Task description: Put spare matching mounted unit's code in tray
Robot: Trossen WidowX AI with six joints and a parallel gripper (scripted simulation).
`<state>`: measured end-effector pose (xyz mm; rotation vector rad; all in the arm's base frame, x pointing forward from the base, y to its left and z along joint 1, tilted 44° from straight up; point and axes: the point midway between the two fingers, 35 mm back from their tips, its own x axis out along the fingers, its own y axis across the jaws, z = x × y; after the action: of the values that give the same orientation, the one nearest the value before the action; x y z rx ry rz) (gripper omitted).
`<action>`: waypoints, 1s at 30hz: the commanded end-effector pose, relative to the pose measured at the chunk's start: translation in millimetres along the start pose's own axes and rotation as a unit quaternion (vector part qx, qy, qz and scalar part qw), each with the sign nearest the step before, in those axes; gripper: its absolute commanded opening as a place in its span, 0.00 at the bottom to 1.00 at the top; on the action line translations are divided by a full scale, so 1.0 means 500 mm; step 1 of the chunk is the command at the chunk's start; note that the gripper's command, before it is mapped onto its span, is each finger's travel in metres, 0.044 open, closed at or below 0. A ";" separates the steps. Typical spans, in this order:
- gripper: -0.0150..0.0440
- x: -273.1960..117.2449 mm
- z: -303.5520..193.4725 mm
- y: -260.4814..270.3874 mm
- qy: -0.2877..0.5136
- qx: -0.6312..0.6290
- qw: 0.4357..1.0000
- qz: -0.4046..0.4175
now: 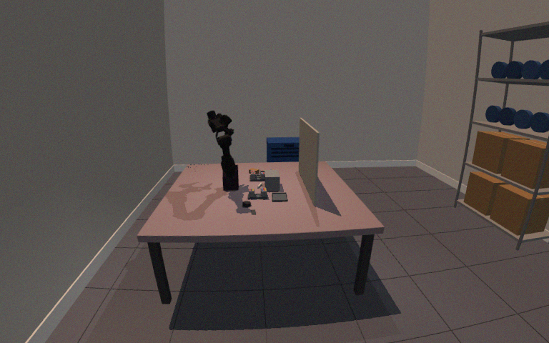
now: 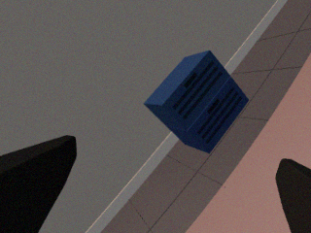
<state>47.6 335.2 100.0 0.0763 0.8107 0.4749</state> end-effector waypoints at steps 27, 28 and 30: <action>1.00 0.174 0.389 -0.767 0.317 0.090 0.781 -0.530; 1.00 0.166 0.390 -0.792 0.333 0.093 0.771 -0.534; 1.00 0.152 0.389 -0.833 0.364 0.097 0.753 -0.540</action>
<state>384.2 51.4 82.7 -0.3758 1.4054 -0.7121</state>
